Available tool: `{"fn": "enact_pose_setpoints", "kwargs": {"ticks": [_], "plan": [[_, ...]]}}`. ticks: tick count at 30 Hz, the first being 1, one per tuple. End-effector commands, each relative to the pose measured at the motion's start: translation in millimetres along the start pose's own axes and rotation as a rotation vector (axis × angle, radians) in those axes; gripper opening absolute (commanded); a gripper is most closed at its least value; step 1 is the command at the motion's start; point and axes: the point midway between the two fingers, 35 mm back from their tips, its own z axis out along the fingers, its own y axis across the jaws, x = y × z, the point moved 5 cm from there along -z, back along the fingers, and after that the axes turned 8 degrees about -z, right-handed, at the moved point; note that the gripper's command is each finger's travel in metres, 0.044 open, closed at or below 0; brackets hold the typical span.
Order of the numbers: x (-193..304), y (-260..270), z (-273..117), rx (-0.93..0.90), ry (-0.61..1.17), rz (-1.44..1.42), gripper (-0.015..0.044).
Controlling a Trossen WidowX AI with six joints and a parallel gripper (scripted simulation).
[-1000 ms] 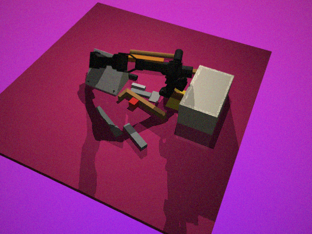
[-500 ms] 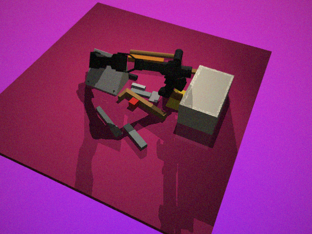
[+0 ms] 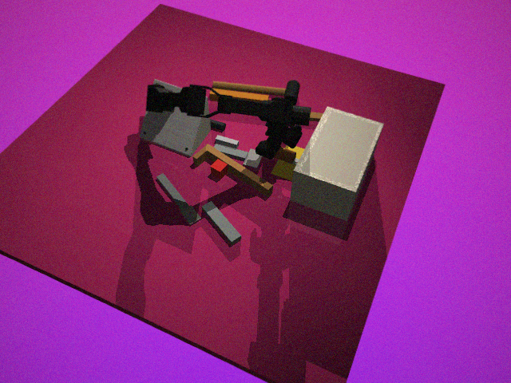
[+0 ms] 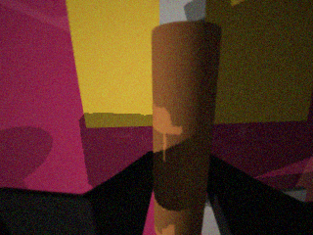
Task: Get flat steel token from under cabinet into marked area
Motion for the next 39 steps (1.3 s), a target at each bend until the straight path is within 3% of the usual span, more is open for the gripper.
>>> {"fn": "enact_pose_setpoints", "kwargs": {"ticks": [1,39], "plan": [[6,0,1,0.004,0.003,0.003,0.0000],[42,7,1,0.003,0.004,0.002,0.0000]]}}
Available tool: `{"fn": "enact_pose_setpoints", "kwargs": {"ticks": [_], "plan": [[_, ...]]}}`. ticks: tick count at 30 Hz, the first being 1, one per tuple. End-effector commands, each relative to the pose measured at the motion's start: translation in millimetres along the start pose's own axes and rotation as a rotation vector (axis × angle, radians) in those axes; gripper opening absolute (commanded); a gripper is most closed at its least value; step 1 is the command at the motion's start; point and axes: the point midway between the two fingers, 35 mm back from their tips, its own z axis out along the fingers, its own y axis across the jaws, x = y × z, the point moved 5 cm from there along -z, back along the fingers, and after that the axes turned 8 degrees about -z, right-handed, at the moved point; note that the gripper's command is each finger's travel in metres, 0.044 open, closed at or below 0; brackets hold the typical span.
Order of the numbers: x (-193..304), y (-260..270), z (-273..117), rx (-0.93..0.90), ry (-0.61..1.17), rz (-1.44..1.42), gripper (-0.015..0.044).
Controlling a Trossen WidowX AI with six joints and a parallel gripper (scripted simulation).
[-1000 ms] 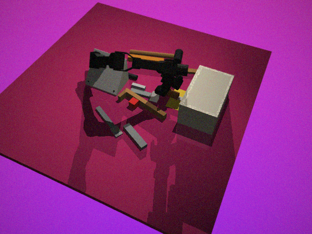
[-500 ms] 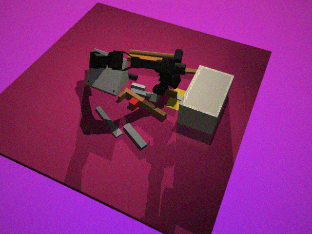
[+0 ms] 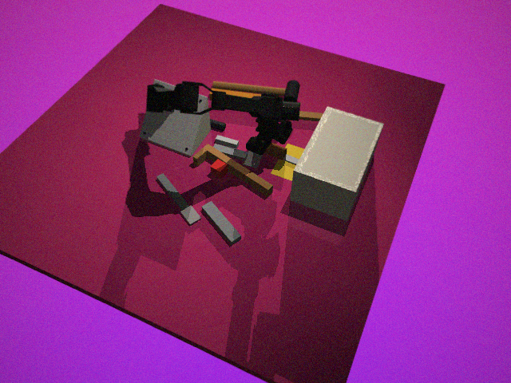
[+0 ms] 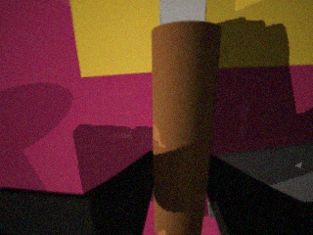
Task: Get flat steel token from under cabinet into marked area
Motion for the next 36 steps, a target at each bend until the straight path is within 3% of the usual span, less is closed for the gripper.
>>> {"fn": "enact_pose_setpoints", "kwargs": {"ticks": [1,36], "plan": [[7,1,1,0.000,0.005,0.000,0.0000],[43,7,1,0.000,0.007,-0.001,0.0000]]}}
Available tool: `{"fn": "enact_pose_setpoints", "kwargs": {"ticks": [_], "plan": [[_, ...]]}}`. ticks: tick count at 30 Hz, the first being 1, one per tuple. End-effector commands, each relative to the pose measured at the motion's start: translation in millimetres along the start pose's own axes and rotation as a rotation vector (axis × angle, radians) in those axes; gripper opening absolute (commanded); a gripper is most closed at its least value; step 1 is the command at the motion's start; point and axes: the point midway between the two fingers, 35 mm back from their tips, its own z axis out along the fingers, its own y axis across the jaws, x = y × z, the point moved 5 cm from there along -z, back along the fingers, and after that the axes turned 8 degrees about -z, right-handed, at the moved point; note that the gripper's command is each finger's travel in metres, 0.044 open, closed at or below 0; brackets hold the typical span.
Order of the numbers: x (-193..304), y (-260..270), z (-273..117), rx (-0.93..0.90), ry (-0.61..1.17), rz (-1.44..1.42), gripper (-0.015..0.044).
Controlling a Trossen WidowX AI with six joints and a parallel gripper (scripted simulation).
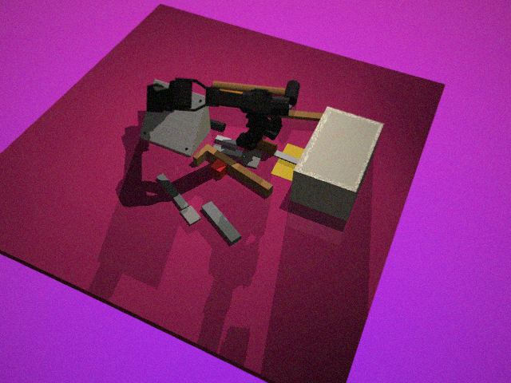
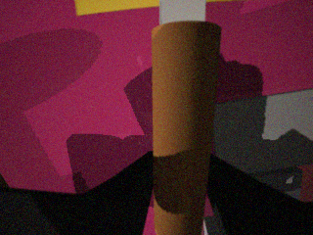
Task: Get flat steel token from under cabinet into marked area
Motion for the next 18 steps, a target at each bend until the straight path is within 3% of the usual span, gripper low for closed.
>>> {"fn": "enact_pose_setpoints", "kwargs": {"ticks": [1,18], "plan": [[8,1,1,0.000,0.006,0.000,0.0000],[27,4,1,0.000,0.006,-0.001,0.0000]]}}
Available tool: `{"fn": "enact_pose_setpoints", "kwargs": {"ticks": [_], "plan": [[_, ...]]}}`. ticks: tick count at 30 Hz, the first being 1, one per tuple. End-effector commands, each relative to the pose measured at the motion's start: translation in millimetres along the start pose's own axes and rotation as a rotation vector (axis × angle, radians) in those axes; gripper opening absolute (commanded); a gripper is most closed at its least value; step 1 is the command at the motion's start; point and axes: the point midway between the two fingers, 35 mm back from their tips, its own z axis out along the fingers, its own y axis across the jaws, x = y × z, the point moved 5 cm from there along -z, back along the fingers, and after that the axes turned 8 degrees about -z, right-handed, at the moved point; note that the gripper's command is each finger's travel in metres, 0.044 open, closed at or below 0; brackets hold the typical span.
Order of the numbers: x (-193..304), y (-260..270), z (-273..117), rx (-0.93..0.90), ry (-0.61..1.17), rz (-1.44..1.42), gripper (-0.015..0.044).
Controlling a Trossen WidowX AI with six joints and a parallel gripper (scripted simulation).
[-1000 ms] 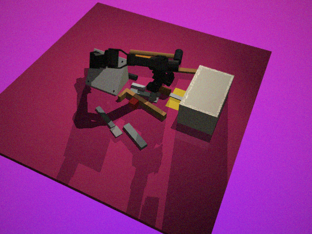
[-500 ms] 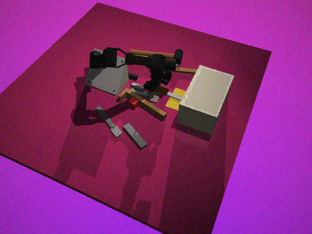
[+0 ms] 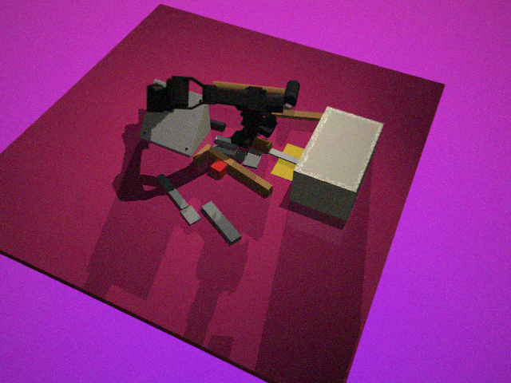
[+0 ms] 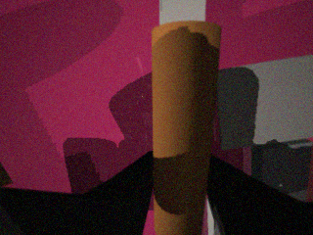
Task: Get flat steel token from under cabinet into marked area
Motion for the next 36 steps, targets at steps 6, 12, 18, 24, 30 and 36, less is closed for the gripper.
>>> {"fn": "enact_pose_setpoints", "kwargs": {"ticks": [6,12,18,24,30,36], "plan": [[14,2,1,0.000,0.006,0.000,0.0000],[21,3,1,0.000,0.006,-0.001,0.0000],[28,5,1,0.000,0.006,-0.001,0.0000],[35,6,1,0.000,0.007,-0.001,0.0000],[42,8,1,-0.001,0.007,-0.001,0.0000],[50,9,1,-0.001,0.007,-0.002,0.0000]]}}
